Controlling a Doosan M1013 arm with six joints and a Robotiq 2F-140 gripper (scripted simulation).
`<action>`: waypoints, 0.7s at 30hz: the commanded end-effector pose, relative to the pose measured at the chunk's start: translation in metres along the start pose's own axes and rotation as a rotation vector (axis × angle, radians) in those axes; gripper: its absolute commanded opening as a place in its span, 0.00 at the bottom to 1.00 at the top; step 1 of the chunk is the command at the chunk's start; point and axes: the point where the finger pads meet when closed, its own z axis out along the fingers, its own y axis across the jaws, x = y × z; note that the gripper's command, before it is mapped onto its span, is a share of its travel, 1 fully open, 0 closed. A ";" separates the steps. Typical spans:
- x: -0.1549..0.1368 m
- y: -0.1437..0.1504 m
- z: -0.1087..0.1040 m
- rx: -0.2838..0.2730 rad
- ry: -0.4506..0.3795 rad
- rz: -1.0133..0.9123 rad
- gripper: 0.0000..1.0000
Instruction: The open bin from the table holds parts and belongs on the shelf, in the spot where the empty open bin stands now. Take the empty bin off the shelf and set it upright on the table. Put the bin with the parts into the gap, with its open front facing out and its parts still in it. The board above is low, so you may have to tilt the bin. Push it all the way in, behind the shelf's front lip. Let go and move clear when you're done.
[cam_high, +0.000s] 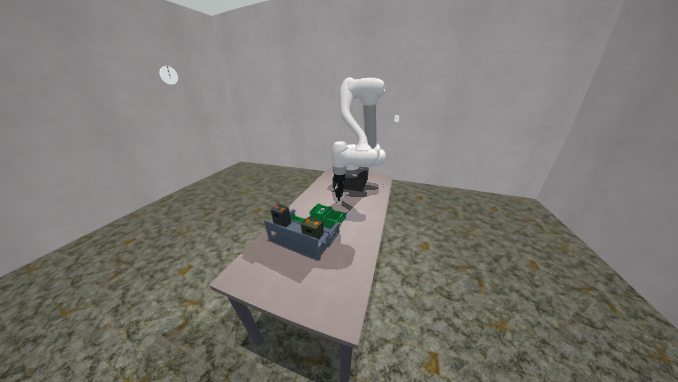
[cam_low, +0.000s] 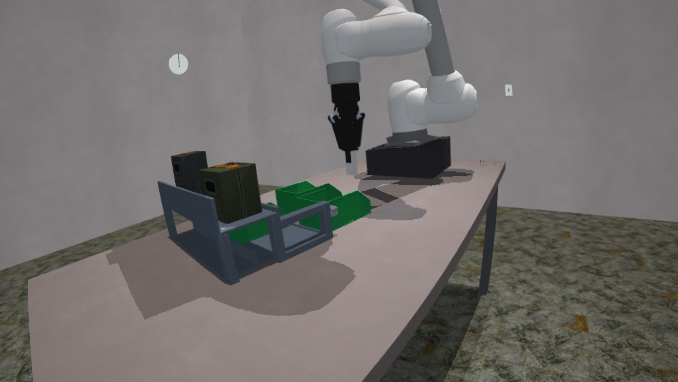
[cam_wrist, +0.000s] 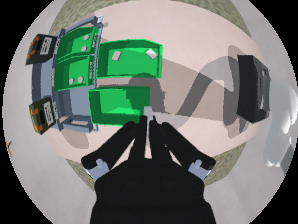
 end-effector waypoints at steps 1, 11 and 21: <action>-0.002 0.000 -0.002 -0.002 -0.002 -0.004 0.10; -0.001 -0.002 -0.003 -0.002 -0.002 0.040 0.10; 0.023 -0.050 -0.030 -0.002 -0.011 0.657 0.10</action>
